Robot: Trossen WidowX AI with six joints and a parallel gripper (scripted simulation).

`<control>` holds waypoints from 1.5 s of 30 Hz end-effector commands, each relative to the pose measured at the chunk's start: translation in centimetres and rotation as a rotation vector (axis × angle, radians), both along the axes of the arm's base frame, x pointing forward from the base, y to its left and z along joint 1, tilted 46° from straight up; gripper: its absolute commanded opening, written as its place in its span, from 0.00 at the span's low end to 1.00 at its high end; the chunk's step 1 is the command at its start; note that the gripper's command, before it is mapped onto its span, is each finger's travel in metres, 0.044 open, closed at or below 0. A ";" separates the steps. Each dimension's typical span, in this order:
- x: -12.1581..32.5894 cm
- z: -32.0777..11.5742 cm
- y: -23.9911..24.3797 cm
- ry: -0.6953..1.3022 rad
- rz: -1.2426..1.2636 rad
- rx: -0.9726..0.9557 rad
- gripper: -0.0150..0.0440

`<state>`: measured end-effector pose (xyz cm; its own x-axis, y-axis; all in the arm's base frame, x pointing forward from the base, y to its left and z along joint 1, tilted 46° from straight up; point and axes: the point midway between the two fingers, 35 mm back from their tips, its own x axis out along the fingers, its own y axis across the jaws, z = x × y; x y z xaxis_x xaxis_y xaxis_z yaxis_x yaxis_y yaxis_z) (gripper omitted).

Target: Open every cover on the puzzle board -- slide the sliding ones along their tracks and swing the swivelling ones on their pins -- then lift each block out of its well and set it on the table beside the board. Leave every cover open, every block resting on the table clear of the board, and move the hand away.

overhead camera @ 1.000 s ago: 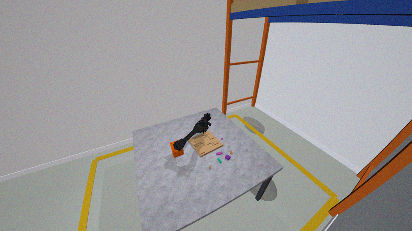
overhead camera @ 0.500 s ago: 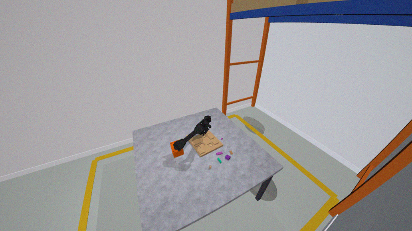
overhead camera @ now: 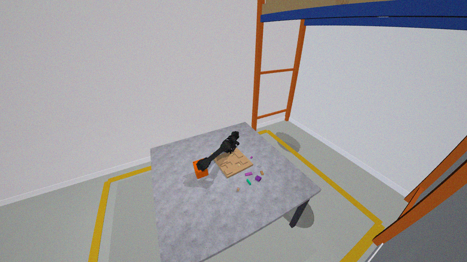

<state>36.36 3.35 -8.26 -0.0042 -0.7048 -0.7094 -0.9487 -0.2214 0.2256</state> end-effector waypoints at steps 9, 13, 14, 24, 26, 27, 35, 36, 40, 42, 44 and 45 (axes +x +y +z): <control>0.0 -0.4 -0.5 0.003 0.004 -0.004 0.50; 0.0 -0.7 -0.8 0.003 0.004 -0.004 0.50; 0.0 -0.8 -0.8 0.003 0.004 -0.004 0.50; 0.0 -1.5 -1.6 0.003 0.004 -0.005 0.50; 0.0 -1.6 -1.7 0.003 0.004 -0.005 0.50; 0.0 -1.6 -1.7 0.003 0.004 -0.005 0.50; 0.0 -1.6 -1.8 0.003 0.004 -0.005 0.50; 0.0 -1.6 -1.8 0.003 0.004 -0.005 0.50; 0.0 -1.7 -1.9 0.003 0.004 -0.005 0.50; 0.0 -1.9 -2.0 0.003 0.004 -0.005 0.50; 0.0 -2.0 -2.1 0.003 0.004 -0.005 0.50; 0.0 -2.1 -2.2 0.003 0.004 -0.005 0.50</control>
<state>36.49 1.60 -10.04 0.0003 -0.7048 -0.7094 -0.9488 -0.2243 0.2224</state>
